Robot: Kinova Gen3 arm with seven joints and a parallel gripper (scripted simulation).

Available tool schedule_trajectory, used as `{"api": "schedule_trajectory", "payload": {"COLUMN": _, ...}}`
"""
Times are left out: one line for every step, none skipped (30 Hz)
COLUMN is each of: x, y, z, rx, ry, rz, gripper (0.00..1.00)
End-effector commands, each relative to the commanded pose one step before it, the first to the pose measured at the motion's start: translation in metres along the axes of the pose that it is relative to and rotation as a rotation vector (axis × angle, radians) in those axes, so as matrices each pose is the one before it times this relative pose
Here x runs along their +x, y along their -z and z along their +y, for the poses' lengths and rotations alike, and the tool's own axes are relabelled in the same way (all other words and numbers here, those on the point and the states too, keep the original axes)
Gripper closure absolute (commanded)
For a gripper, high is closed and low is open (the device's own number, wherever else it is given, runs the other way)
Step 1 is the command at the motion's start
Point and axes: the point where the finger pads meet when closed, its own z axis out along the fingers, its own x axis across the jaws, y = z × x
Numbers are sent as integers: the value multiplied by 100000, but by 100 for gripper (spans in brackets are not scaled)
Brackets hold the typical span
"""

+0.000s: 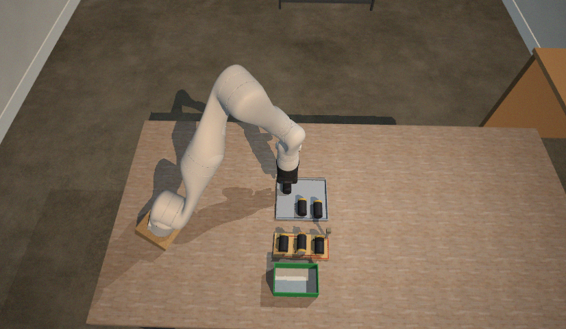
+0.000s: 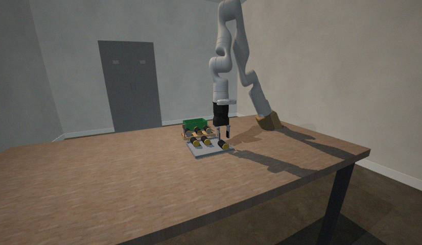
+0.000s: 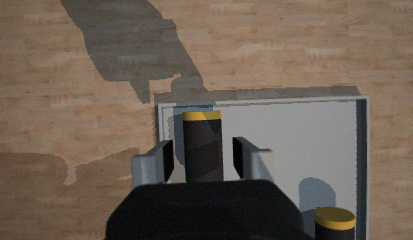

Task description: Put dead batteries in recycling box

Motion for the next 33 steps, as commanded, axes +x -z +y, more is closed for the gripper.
{"api": "schedule_trajectory", "payload": {"x": 29, "y": 50, "z": -43, "rx": 125, "ry": 4, "rz": 82, "gripper": 10}}
{"api": "schedule_trajectory", "payload": {"x": 0, "y": 0, "z": 0, "rx": 0, "ry": 0, "rz": 0, "gripper": 10}}
{"api": "schedule_trajectory", "payload": {"x": 0, "y": 0, "z": 0, "rx": 0, "ry": 0, "rz": 0, "gripper": 10}}
{"api": "schedule_trajectory", "payload": {"x": 0, "y": 0, "z": 0, "rx": 0, "ry": 0, "rz": 0, "gripper": 10}}
{"api": "schedule_trajectory", "payload": {"x": 0, "y": 0, "z": 0, "rx": 0, "ry": 0, "rz": 0, "gripper": 10}}
{"api": "schedule_trajectory", "payload": {"x": 0, "y": 0, "z": 0, "rx": 0, "ry": 0, "rz": 0, "gripper": 10}}
{"api": "schedule_trajectory", "payload": {"x": 0, "y": 0, "z": 0, "rx": 0, "ry": 0, "rz": 0, "gripper": 10}}
{"api": "schedule_trajectory", "payload": {"x": 0, "y": 0, "z": 0, "rx": 0, "ry": 0, "rz": 0, "gripper": 10}}
{"api": "schedule_trajectory", "payload": {"x": 0, "y": 0, "z": 0, "rx": 0, "ry": 0, "rz": 0, "gripper": 10}}
{"api": "schedule_trajectory", "payload": {"x": 0, "y": 0, "z": 0, "rx": 0, "ry": 0, "rz": 0, "gripper": 10}}
{"api": "schedule_trajectory", "payload": {"x": 0, "y": 0, "z": 0, "rx": 0, "ry": 0, "rz": 0, "gripper": 10}}
{"api": "schedule_trajectory", "payload": {"x": 0, "y": 0, "z": 0, "rx": 0, "ry": 0, "rz": 0, "gripper": 10}}
{"api": "schedule_trajectory", "payload": {"x": 0, "y": 0, "z": 0, "rx": 0, "ry": 0, "rz": 0, "gripper": 10}}
{"api": "schedule_trajectory", "payload": {"x": 0, "y": 0, "z": 0, "rx": 0, "ry": 0, "rz": 0, "gripper": 10}}
{"api": "schedule_trajectory", "payload": {"x": 0, "y": 0, "z": 0, "rx": 0, "ry": 0, "rz": 0, "gripper": 10}}
{"api": "schedule_trajectory", "payload": {"x": 0, "y": 0, "z": 0, "rx": 0, "ry": 0, "rz": 0, "gripper": 10}}
{"api": "schedule_trajectory", "payload": {"x": 0, "y": 0, "z": 0, "rx": 0, "ry": 0, "rz": 0, "gripper": 10}}
{"api": "schedule_trajectory", "payload": {"x": 0, "y": 0, "z": 0, "rx": 0, "ry": 0, "rz": 0, "gripper": 10}}
{"api": "schedule_trajectory", "payload": {"x": 0, "y": 0, "z": 0, "rx": 0, "ry": 0, "rz": 0, "gripper": 10}}
{"api": "schedule_trajectory", "payload": {"x": 0, "y": 0, "z": 0, "rx": 0, "ry": 0, "rz": 0, "gripper": 10}}
{"api": "schedule_trajectory", "payload": {"x": 0, "y": 0, "z": 0, "rx": 0, "ry": 0, "rz": 0, "gripper": 10}}
{"api": "schedule_trajectory", "payload": {"x": 0, "y": -11, "z": 0, "rx": 0, "ry": 0, "rz": 0, "gripper": 10}}
{"api": "schedule_trajectory", "payload": {"x": 0, "y": -69, "z": 0, "rx": 0, "ry": 1, "rz": 1, "gripper": 10}}
{"api": "schedule_trajectory", "payload": {"x": 0, "y": -159, "z": 0, "rx": 0, "ry": 1, "rz": 1, "gripper": 10}}
{"api": "schedule_trajectory", "payload": {"x": -1, "y": -259, "z": 1, "rx": 0, "ry": -2, "rz": -1, "gripper": 10}}
{"api": "schedule_trajectory", "payload": {"x": 1, "y": -352, "z": -1, "rx": 0, "ry": 1, "rz": 1, "gripper": 10}}
{"api": "schedule_trajectory", "payload": {"x": 0, "y": -422, "z": 0, "rx": 0, "ry": 0, "rz": 0, "gripper": 10}}
{"api": "schedule_trajectory", "payload": {"x": 0, "y": -461, "z": 0, "rx": 0, "ry": 0, "rz": 0, "gripper": 10}}
{"api": "schedule_trajectory", "payload": {"x": 0, "y": 0, "z": 0, "rx": 0, "ry": 0, "rz": 0, "gripper": 10}}
{"api": "schedule_trajectory", "payload": {"x": 0, "y": 0, "z": 0, "rx": 0, "ry": 0, "rz": 0, "gripper": 10}}
{"api": "schedule_trajectory", "payload": {"x": 0, "y": -463, "z": 0, "rx": 0, "ry": 0, "rz": 0, "gripper": 10}}
{"api": "schedule_trajectory", "payload": {"x": 0, "y": -428, "z": 0, "rx": 0, "ry": 0, "rz": 0, "gripper": 10}}
{"api": "schedule_trajectory", "payload": {"x": 0, "y": -360, "z": 1, "rx": 0, "ry": -1, "rz": -1, "gripper": 10}}
